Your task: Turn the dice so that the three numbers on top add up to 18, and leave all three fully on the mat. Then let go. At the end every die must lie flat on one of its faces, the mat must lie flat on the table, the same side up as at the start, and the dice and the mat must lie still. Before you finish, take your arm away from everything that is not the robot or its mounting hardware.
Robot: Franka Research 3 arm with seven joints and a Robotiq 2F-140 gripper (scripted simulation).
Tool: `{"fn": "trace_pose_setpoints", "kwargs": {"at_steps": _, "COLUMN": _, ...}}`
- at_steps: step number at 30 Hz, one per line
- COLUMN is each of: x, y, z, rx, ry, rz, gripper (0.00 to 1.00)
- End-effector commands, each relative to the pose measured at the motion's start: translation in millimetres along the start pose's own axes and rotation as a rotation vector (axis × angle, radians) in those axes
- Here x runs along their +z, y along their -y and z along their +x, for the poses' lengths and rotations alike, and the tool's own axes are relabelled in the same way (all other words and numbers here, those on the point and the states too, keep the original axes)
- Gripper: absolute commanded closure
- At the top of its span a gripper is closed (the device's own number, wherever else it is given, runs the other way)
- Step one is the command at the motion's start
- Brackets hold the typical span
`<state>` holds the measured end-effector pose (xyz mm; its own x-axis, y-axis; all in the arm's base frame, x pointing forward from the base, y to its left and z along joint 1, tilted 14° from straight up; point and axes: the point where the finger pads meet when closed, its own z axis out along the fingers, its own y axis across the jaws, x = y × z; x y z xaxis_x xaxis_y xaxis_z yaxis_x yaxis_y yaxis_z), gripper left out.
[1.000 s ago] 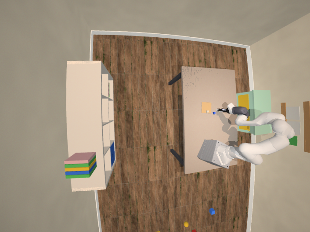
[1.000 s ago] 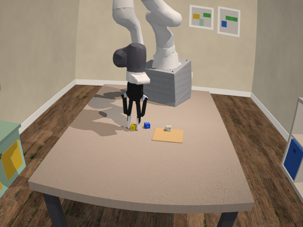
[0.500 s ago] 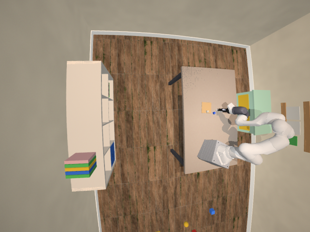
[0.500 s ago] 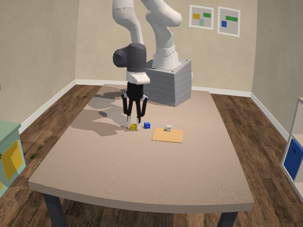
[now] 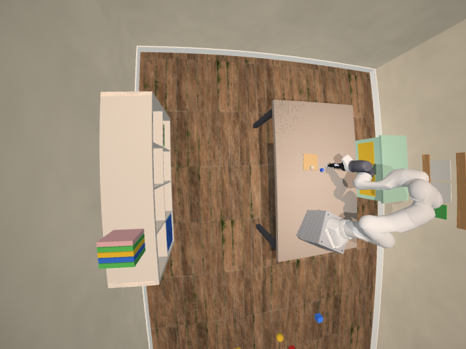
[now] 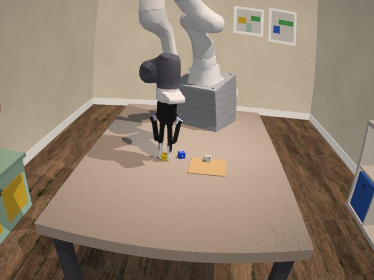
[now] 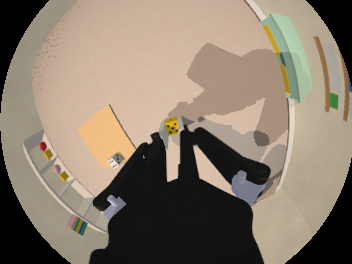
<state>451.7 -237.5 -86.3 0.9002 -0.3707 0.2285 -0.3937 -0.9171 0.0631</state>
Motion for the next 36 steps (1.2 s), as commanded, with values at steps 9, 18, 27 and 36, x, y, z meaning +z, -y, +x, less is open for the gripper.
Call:
{"fn": "trace_pose_setpoints", "kwargs": {"at_steps": 9, "x": 0, "y": 1, "z": 0, "rx": 0.002, "ry": -0.001, "rz": 0.002, "gripper": 0.87}}
{"fn": "trace_pose_setpoints", "kwargs": {"at_steps": 18, "x": 0, "y": 1, "z": 0, "rx": 0.002, "ry": -0.001, "rz": 0.002, "gripper": 0.87}}
{"fn": "trace_pose_setpoints", "kwargs": {"at_steps": 27, "x": 0, "y": 1, "z": 0, "rx": 0.002, "ry": -0.001, "rz": 0.002, "gripper": 0.87}}
{"fn": "trace_pose_setpoints", "kwargs": {"at_steps": 36, "x": -33, "y": 1, "z": 0, "rx": 0.002, "ry": -0.001, "rz": 0.002, "gripper": 0.87}}
